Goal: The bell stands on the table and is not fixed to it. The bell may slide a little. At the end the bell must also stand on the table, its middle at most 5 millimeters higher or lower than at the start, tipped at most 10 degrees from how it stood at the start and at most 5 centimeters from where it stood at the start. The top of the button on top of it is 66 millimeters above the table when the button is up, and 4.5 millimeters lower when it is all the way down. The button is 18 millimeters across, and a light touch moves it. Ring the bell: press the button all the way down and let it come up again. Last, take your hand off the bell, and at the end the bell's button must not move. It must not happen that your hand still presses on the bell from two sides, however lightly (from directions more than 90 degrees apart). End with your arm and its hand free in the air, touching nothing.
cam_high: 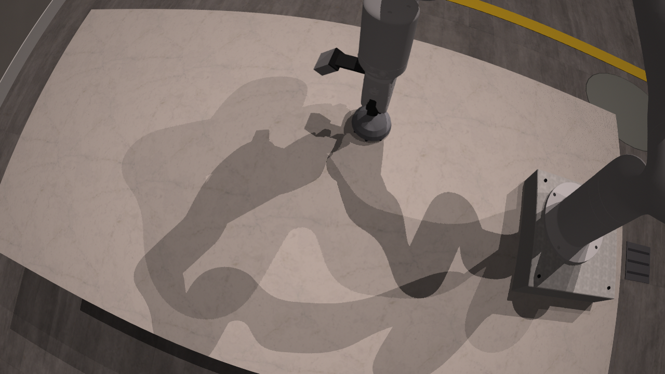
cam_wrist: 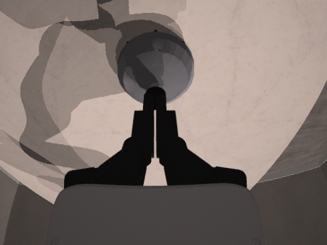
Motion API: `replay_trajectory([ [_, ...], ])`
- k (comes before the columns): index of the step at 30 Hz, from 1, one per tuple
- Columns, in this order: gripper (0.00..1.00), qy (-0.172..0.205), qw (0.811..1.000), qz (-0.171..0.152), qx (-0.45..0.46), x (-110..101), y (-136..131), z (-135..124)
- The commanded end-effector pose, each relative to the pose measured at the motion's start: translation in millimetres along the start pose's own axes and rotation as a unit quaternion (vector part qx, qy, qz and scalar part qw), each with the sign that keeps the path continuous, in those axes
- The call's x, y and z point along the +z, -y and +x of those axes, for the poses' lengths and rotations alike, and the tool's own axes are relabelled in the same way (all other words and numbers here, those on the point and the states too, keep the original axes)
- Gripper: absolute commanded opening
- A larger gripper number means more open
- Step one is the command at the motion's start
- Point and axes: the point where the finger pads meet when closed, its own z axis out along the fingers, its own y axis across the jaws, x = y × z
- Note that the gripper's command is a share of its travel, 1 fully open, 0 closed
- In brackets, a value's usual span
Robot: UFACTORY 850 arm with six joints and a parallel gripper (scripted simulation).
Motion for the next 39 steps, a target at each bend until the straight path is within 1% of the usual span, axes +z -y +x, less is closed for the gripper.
replay_trajectory([
  [1, 0.00, -0.001, 1.000, 0.000, 0.000, 0, 0, 1],
  [12, 0.00, -0.001, 1.000, 0.000, 0.000, 0, 0, 1],
  [22, 0.00, -0.001, 1.000, 0.000, 0.000, 9, 0, 1],
  [39, 0.00, -0.001, 1.000, 0.000, 0.000, 11, 0, 1],
])
